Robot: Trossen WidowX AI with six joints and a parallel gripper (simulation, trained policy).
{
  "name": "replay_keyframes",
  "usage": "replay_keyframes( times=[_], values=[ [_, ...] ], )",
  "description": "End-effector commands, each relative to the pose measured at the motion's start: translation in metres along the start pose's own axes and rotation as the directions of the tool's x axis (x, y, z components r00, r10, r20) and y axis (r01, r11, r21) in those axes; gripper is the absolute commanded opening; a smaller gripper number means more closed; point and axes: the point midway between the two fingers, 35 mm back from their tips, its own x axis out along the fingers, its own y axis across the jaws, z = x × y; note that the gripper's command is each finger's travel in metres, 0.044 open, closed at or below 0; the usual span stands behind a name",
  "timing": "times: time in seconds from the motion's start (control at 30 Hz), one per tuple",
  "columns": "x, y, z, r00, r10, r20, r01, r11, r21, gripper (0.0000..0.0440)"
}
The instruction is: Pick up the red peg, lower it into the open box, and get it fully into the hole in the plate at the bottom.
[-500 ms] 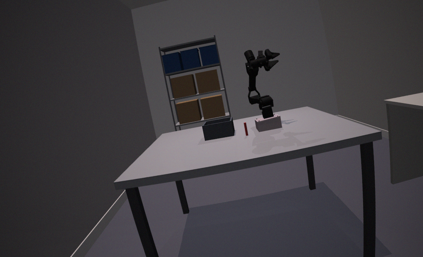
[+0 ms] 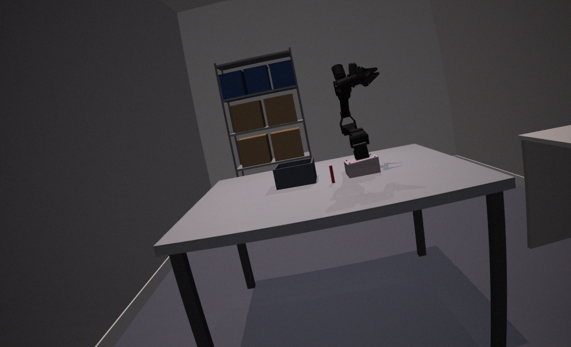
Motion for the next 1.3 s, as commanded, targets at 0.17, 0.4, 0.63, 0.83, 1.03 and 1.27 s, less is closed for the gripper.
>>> replay_keyframes(
  times=[0.17,0.4,0.63,0.83,1.03,1.27],
  values=[
    [0.001,-0.047,0.004,0.973,-0.23,-0.01,0.228,0.957,0.181,0.044],
    [-0.006,-0.086,0.001,0.91,-0.414,-0.031,0.402,0.859,0.316,0.044],
    [-0.021,-0.125,-0.004,0.81,-0.584,-0.062,0.548,0.713,0.437,0.044],
    [-0.039,-0.155,-0.013,0.702,-0.705,-0.103,0.637,0.557,0.533,0.044],
    [-0.062,-0.181,-0.024,0.574,-0.805,-0.152,0.694,0.38,0.612,0.044],
    [-0.094,-0.206,-0.039,0.407,-0.887,-0.219,0.714,0.159,0.682,0.044]
  ],
)
